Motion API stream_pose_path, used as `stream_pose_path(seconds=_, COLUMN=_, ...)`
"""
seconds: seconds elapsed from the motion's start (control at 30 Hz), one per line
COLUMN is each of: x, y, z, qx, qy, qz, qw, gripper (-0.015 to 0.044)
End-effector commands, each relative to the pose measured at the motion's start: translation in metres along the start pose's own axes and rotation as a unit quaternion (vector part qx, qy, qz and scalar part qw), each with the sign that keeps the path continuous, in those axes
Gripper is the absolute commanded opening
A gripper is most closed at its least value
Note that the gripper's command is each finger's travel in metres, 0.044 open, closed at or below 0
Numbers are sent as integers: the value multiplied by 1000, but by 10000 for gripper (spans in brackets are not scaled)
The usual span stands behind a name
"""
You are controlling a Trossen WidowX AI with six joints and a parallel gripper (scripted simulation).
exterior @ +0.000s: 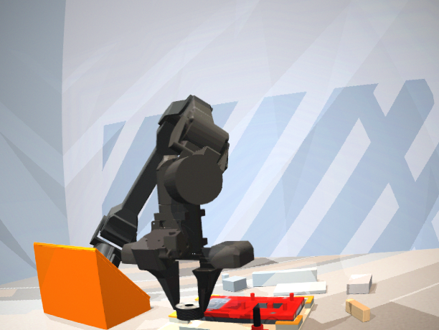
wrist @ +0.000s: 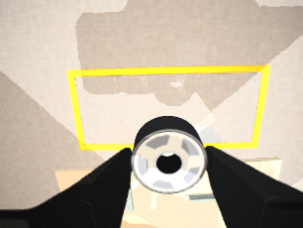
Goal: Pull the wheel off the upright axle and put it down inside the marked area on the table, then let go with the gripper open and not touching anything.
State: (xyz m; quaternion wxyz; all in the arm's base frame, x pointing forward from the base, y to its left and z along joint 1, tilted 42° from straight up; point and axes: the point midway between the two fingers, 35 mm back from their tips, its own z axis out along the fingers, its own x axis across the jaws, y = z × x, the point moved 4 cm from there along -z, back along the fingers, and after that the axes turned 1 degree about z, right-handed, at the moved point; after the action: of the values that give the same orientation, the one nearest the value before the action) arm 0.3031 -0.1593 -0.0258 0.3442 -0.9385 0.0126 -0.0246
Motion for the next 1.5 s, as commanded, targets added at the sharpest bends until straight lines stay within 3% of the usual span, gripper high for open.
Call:
stream_pose_path(seconds=0.0, x=0, y=-1, z=25, qx=5, qy=-4, qz=5, qw=1000, gripper=0)
stream_pose_path(seconds=0.27, x=-3, y=-3, z=76, qx=7, qy=-4, qz=4, qw=1000, gripper=0)
stream_pose_path(seconds=0.5, x=-3, y=-3, z=80, qx=7, qy=-4, qz=4, qw=1000, gripper=0)
stream_pose_path(seconds=0.87, x=-2, y=-2, z=74, qx=5, qy=-4, qz=1, qw=1000, gripper=289)
stream_pose_path(seconds=1.07, x=-1, y=-1, z=23, qx=5, qy=-4, qz=4, qw=1000, gripper=300)
stream_pose_path(seconds=1.2, x=-2, y=-1, z=16, qx=6, qy=-4, qz=5, qw=1000, gripper=300)
stream_pose_path(seconds=1.23, x=-3, y=0, z=23, qx=5, qy=0, qz=8, qw=1000, gripper=326)
stream_pose_path(seconds=1.37, x=-41, y=-14, z=-7, qx=3, qy=-3, qz=8, qw=1000, gripper=431)
stream_pose_path(seconds=1.47, x=-75, y=-30, z=-27, qx=5, qy=-6, qz=7, qw=1000, gripper=440)
